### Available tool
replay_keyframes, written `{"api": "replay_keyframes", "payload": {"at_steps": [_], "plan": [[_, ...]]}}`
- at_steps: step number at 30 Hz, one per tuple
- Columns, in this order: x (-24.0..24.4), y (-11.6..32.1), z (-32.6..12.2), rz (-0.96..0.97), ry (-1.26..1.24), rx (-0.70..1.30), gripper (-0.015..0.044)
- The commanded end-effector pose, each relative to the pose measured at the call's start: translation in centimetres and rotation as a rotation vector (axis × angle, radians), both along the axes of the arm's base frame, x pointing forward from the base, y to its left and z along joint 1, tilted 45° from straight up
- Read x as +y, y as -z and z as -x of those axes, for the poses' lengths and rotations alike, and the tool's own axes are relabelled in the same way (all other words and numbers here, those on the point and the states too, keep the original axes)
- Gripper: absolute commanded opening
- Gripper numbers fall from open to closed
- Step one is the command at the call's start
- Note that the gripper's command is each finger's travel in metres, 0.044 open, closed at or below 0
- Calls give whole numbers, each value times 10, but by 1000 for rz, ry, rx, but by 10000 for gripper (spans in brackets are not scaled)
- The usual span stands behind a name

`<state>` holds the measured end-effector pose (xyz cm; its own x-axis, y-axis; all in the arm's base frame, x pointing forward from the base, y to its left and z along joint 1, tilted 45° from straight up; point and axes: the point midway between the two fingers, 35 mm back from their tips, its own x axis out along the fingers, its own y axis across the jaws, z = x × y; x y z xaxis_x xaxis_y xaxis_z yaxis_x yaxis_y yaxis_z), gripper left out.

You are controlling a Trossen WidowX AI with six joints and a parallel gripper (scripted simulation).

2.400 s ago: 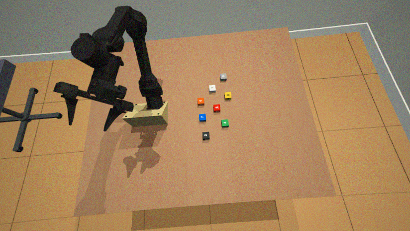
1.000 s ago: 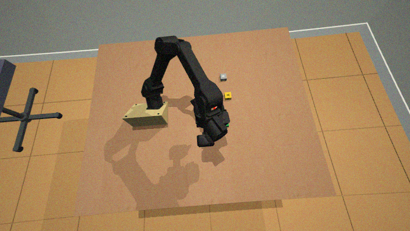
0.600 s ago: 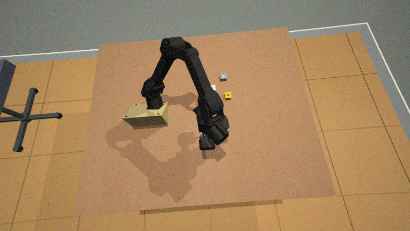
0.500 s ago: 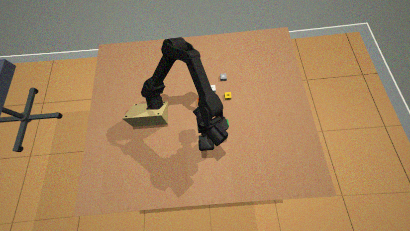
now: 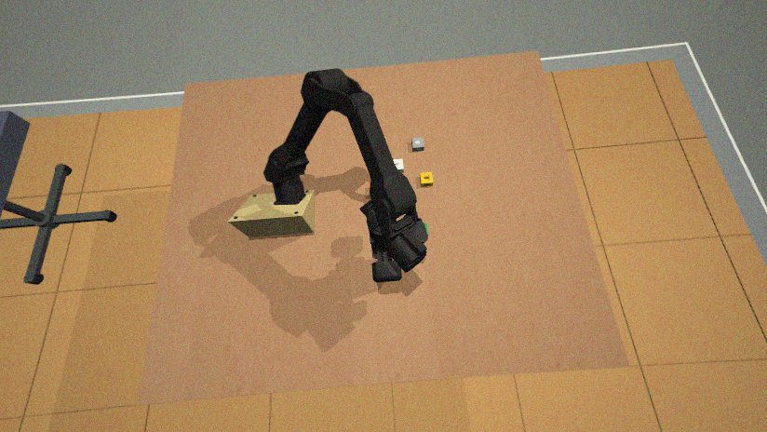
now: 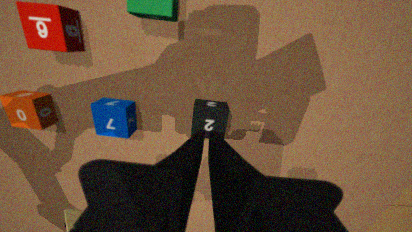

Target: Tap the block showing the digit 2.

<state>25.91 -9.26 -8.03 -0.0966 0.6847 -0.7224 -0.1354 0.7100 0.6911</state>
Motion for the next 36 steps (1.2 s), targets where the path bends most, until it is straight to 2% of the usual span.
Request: {"api": "replay_keyframes", "payload": {"at_steps": [1, 22, 25, 30, 32, 36], "plan": [[4, 3, 0, -4, 6, 0, 20], [21, 21, 3, -5, 6, 0, 20], [2, 2, 0, -3, 5, 0, 20], [0, -1, 0, -4, 6, 0, 20], [4, -11, -6, 1, 8, 0, 72], [33, -72, -30, 22, 22, -5, 178]]}}
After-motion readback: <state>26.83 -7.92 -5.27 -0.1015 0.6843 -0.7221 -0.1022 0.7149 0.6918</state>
